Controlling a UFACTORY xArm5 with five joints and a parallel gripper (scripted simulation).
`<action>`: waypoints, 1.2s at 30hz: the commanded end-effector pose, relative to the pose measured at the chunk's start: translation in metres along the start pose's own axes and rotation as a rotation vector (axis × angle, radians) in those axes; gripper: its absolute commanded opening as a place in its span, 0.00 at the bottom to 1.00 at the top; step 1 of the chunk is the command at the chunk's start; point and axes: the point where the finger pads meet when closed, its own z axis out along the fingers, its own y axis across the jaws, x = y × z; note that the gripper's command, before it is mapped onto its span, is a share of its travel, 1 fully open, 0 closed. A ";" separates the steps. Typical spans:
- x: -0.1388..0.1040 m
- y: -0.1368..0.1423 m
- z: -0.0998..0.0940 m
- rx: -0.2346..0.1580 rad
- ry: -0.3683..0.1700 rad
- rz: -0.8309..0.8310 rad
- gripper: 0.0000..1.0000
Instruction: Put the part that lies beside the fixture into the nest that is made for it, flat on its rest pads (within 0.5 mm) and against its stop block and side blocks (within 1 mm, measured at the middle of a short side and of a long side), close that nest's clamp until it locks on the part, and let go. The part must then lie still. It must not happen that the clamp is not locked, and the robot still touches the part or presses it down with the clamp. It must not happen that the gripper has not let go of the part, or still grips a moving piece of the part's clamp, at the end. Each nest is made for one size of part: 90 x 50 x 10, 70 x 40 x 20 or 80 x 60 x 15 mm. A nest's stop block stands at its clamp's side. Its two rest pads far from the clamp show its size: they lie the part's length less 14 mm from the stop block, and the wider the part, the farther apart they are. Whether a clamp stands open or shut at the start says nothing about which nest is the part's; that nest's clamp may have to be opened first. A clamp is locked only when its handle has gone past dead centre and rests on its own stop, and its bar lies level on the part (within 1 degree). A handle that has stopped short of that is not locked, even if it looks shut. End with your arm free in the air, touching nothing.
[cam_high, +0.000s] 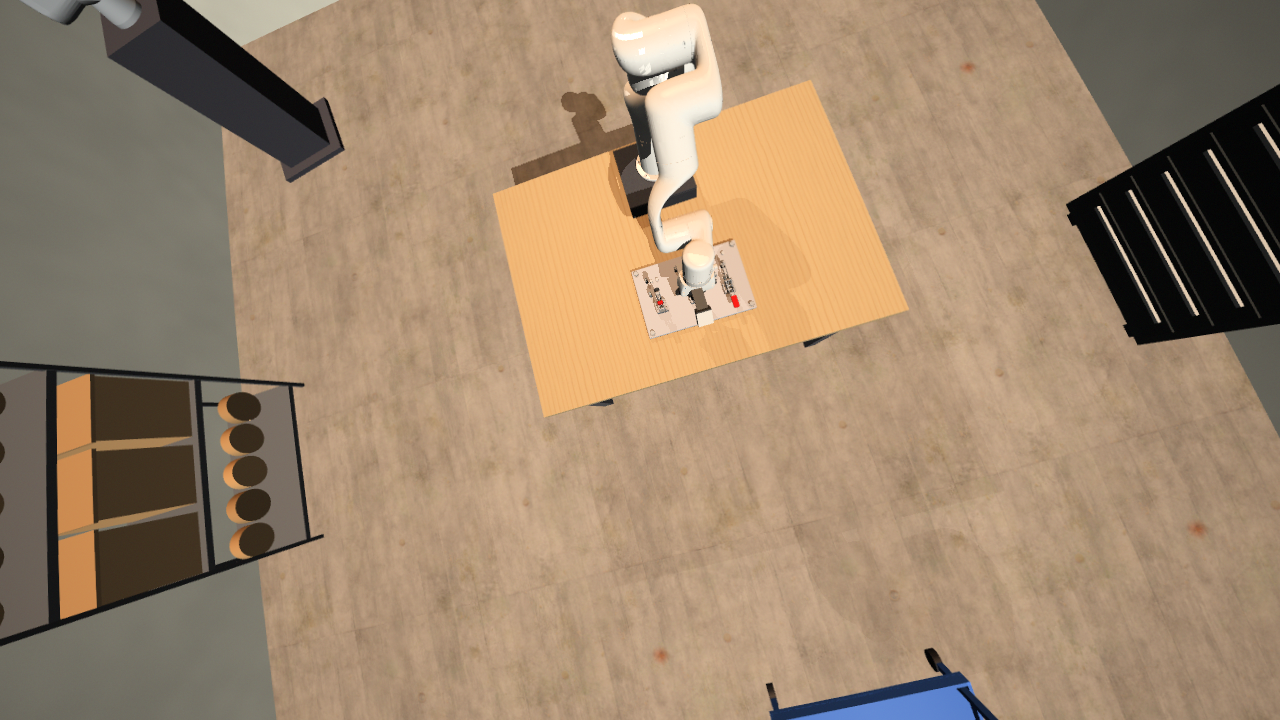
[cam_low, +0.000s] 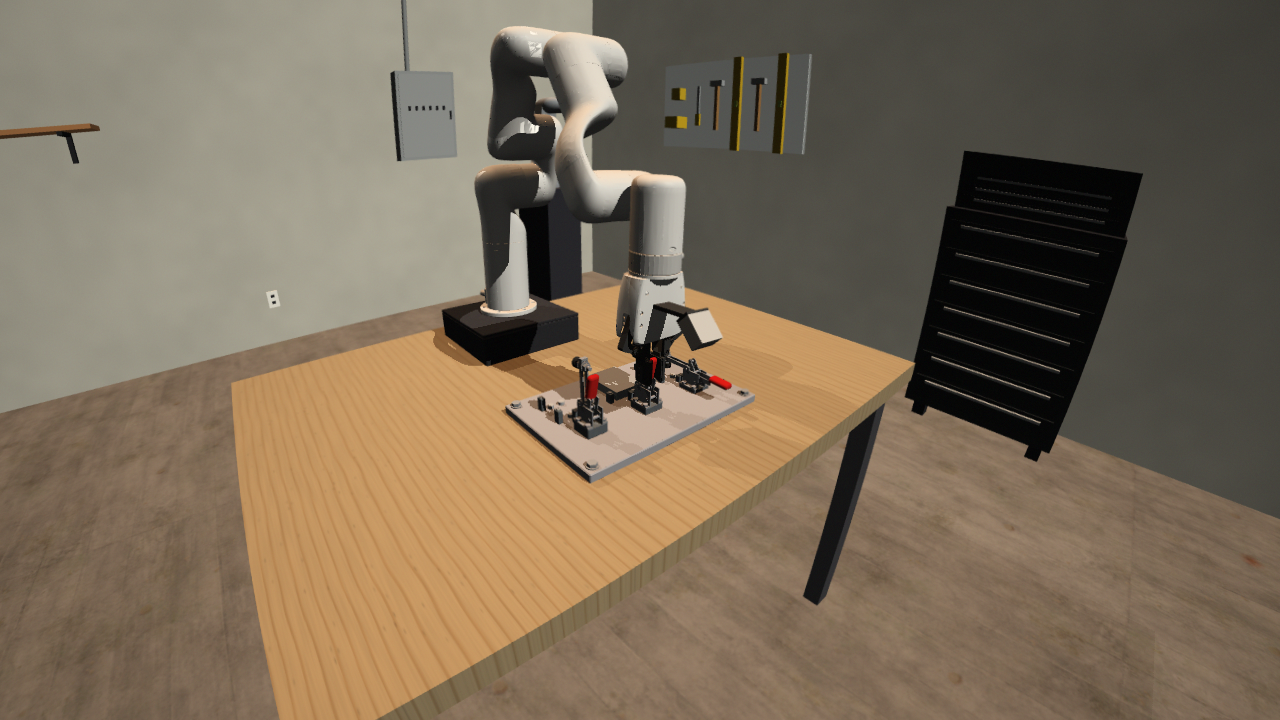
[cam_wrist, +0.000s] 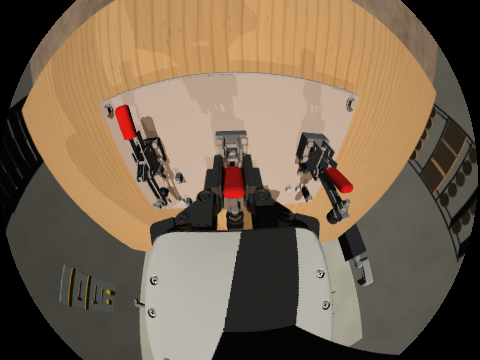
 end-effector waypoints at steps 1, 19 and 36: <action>0.001 0.000 -0.001 0.000 0.004 -0.001 0.00; 0.004 0.000 -0.001 0.000 0.004 -0.001 0.00; 0.014 0.000 -0.001 0.000 0.004 -0.001 0.00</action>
